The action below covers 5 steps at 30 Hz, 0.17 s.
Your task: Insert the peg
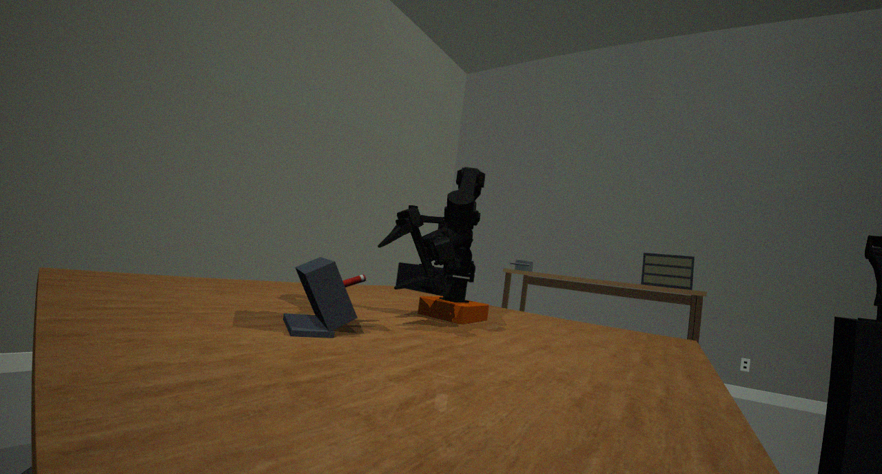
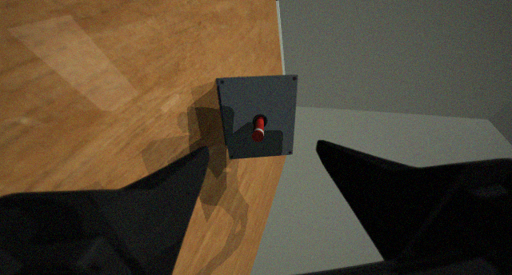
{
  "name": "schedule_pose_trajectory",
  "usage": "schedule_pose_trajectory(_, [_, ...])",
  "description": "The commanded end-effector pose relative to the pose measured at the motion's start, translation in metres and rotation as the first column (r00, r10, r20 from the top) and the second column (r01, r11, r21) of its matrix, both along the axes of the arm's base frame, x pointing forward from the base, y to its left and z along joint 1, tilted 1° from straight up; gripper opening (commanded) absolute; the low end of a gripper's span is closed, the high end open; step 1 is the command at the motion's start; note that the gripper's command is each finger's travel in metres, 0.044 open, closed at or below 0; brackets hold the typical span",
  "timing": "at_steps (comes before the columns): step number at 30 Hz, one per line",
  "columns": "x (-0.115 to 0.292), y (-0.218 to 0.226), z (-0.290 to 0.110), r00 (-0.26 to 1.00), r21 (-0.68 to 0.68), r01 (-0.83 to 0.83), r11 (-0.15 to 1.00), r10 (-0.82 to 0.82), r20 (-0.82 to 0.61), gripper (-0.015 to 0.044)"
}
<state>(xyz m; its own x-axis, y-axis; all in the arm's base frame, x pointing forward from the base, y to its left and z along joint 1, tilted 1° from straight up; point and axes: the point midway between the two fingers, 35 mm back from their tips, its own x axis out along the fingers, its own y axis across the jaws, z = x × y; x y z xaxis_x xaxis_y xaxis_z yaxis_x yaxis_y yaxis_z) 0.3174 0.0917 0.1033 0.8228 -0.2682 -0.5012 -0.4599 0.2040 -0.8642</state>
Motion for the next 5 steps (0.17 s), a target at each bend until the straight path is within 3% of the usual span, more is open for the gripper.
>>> schedule_pose_trajectory(1, [-0.0034, 0.0004, 0.0039, 1.0, 0.007, 0.005, 1.0, -0.006, 0.009, 0.044])
schedule_pose_trajectory(5, [-0.0082, 0.0023, 0.006, 1.0, 0.007, 0.005, 1.0, -0.005, 0.009, 0.044])
